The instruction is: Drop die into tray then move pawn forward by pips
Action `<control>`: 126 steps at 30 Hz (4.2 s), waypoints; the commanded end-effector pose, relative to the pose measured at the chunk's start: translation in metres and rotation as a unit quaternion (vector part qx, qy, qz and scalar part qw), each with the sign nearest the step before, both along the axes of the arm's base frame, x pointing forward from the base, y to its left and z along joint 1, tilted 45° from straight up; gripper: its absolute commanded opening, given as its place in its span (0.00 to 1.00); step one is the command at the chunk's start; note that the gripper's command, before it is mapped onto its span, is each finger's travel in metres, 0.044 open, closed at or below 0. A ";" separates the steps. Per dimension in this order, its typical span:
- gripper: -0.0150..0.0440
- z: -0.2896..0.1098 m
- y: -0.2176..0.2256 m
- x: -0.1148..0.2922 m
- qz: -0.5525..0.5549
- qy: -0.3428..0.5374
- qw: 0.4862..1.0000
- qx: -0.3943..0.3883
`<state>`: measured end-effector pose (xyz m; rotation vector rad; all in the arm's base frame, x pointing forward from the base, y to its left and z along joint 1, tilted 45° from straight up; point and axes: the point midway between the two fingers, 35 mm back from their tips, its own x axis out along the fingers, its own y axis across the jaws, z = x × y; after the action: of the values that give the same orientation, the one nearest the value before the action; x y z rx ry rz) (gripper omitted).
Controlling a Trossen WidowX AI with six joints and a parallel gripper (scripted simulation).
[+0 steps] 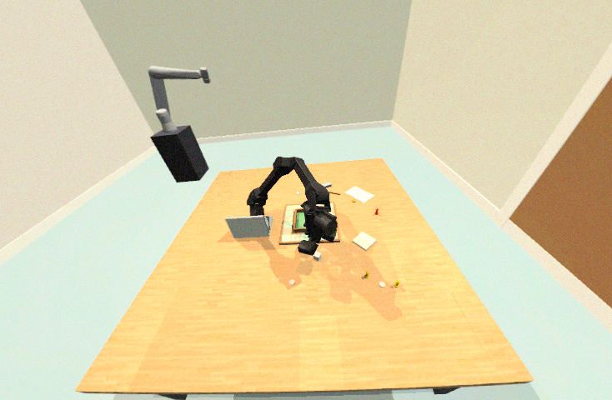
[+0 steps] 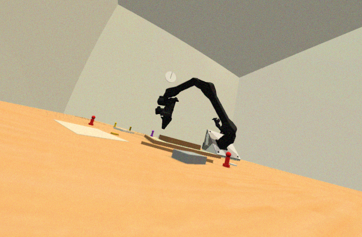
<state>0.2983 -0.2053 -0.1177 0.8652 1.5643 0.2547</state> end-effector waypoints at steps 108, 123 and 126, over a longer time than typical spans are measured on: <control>0.25 0.101 0.024 0.020 -0.186 0.171 0.967 0.036; 0.25 0.133 0.076 0.010 -0.280 0.253 0.925 0.037; 0.25 0.138 0.086 0.007 -0.297 0.267 0.916 0.036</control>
<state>0.3091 -0.1316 0.0128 1.4707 1.7015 -0.3490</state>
